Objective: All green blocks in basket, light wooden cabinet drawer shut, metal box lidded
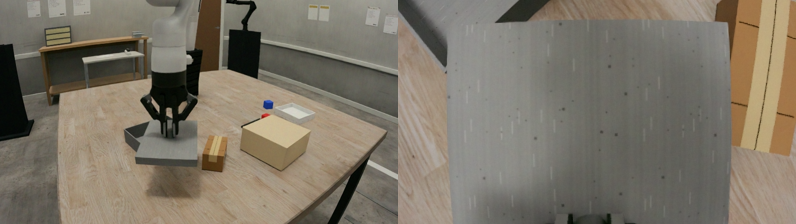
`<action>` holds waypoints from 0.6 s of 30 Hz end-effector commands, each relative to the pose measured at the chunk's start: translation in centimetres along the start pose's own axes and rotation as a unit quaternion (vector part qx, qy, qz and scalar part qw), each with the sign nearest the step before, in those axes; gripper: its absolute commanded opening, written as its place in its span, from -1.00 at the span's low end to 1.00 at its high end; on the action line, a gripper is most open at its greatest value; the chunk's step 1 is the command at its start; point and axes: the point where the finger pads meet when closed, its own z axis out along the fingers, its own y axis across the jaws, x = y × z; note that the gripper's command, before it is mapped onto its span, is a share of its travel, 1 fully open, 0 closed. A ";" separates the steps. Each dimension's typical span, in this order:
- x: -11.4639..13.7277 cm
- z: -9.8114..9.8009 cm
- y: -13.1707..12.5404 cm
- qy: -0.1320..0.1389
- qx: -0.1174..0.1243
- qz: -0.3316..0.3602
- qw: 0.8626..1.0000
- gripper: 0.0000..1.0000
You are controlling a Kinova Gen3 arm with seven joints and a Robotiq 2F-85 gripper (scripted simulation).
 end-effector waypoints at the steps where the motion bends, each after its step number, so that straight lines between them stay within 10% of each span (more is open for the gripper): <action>1: -0.1 0.3 0.0 -0.001 0.000 0.000 1.000 -0.80; 18: -0.1 3.7 0.0 -0.001 0.000 0.000 1.000 -0.80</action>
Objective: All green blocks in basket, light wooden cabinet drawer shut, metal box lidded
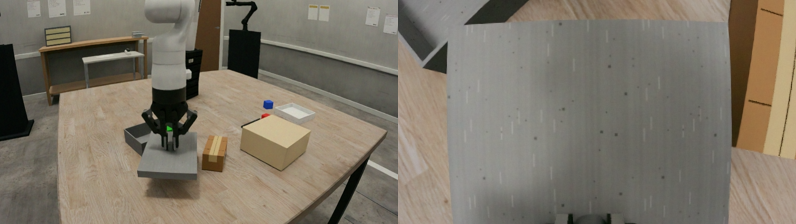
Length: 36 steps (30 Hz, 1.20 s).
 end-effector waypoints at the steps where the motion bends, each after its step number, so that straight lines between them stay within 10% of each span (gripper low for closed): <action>1: -0.1 0.4 0.0 -0.001 0.000 0.000 1.000 -0.80; 36: -0.2 5.5 0.0 -0.001 0.000 0.000 1.000 -0.80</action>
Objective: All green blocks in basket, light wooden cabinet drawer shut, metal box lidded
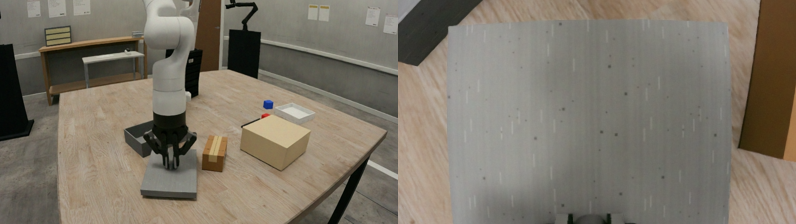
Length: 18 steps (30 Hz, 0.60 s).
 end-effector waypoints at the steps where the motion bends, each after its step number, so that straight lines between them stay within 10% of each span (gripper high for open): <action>1: -0.1 0.0 0.0 -0.001 0.000 0.000 1.000 -0.80; 18: -0.1 0.8 0.0 -0.001 0.000 0.000 1.000 -0.80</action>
